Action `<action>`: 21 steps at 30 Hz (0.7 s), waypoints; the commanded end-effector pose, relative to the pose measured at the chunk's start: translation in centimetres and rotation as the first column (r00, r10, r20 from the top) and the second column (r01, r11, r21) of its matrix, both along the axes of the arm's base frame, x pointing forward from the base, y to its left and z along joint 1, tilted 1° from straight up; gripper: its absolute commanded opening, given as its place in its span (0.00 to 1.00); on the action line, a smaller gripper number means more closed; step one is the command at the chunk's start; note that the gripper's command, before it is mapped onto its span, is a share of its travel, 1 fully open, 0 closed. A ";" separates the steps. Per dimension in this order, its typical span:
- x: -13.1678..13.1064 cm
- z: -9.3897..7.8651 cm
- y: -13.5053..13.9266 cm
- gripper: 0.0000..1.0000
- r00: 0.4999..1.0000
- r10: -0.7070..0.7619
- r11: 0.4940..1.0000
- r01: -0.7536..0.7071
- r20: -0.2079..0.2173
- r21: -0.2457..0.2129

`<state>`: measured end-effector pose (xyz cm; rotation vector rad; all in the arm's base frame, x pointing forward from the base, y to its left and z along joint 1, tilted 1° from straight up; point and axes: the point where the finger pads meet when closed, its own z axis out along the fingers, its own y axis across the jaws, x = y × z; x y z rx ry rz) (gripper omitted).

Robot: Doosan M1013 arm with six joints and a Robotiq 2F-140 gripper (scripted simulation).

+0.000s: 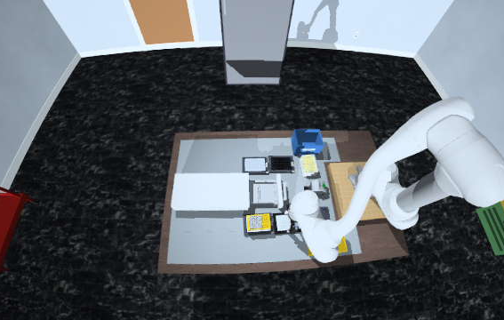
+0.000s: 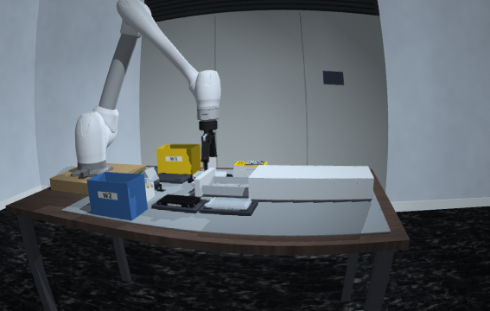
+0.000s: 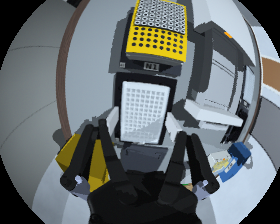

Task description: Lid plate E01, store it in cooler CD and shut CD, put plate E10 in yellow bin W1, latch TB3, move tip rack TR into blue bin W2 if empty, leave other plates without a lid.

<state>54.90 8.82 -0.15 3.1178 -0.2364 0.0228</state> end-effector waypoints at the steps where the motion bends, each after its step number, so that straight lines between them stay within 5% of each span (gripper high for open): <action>1: 0.0 -0.2 0.0 0.66 1.000 0.000 1.000 0.000 0.000 0.000; 21: 0.0 -0.6 0.0 0.63 1.000 0.000 1.000 0.000 0.000 0.000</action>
